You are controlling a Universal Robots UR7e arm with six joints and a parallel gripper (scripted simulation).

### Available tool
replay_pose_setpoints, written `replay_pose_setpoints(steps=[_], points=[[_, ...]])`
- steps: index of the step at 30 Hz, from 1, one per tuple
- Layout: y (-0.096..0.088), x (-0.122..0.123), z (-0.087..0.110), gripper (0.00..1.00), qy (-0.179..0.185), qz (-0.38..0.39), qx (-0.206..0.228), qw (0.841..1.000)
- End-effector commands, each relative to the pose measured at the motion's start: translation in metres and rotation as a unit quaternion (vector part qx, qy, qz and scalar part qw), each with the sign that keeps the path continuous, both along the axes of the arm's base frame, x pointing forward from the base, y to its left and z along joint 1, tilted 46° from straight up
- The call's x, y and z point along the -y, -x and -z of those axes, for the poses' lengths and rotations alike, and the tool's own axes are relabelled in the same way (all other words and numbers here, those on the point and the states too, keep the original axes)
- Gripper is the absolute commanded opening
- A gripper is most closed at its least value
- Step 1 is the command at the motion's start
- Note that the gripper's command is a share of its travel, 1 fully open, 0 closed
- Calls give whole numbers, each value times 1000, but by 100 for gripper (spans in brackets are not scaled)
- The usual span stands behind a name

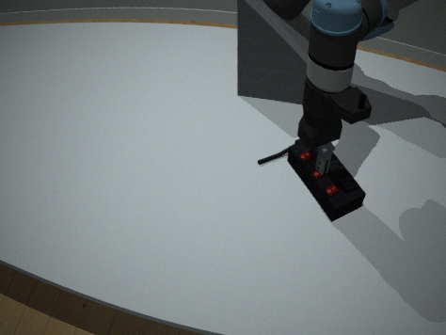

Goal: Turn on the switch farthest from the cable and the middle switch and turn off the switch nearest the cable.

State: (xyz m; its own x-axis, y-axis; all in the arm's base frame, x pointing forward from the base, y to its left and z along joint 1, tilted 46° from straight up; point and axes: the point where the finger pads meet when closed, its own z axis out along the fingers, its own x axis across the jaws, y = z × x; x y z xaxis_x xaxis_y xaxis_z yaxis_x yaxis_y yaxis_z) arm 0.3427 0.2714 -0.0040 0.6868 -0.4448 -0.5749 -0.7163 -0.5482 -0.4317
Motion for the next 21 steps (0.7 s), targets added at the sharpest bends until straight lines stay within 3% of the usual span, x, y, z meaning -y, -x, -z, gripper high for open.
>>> replay_pose_setpoints(steps=[1,21], points=[[0,-1,2,0,0,0,0,1000],[0,-3,3,0,0,0,0,1000]])
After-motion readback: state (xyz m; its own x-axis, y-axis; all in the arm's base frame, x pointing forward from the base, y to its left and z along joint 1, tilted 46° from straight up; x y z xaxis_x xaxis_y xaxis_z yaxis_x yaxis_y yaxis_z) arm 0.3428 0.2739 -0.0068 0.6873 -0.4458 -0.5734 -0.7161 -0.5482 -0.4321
